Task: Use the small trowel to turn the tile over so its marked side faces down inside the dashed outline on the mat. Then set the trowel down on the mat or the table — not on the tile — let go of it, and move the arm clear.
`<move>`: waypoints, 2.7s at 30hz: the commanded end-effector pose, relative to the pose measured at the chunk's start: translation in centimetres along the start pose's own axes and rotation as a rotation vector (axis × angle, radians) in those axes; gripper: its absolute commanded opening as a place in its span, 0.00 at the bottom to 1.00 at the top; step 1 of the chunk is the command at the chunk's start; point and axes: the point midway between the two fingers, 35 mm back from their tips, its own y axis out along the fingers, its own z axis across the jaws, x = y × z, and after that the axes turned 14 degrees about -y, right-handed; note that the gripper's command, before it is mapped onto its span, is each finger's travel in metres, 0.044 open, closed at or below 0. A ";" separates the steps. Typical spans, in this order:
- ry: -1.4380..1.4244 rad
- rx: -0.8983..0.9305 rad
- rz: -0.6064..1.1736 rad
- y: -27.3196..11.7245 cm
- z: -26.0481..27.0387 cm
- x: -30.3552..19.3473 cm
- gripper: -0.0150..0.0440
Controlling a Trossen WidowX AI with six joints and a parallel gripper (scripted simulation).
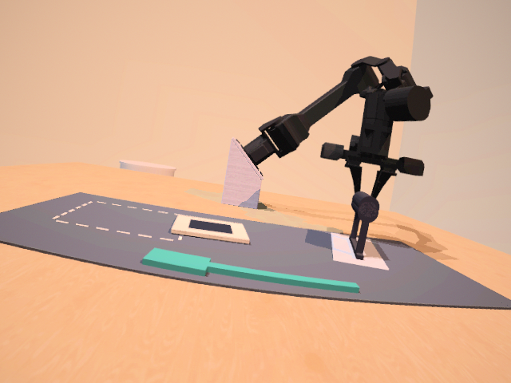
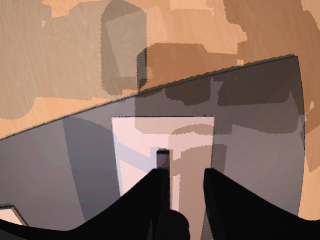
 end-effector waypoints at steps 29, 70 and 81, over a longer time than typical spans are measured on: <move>-0.014 -0.014 0.007 -1.9 -7.7 -1.6 0.42; -0.014 -0.014 0.007 -1.9 -7.7 -1.6 0.42; -0.014 -0.014 0.007 -1.9 -7.7 -1.6 0.25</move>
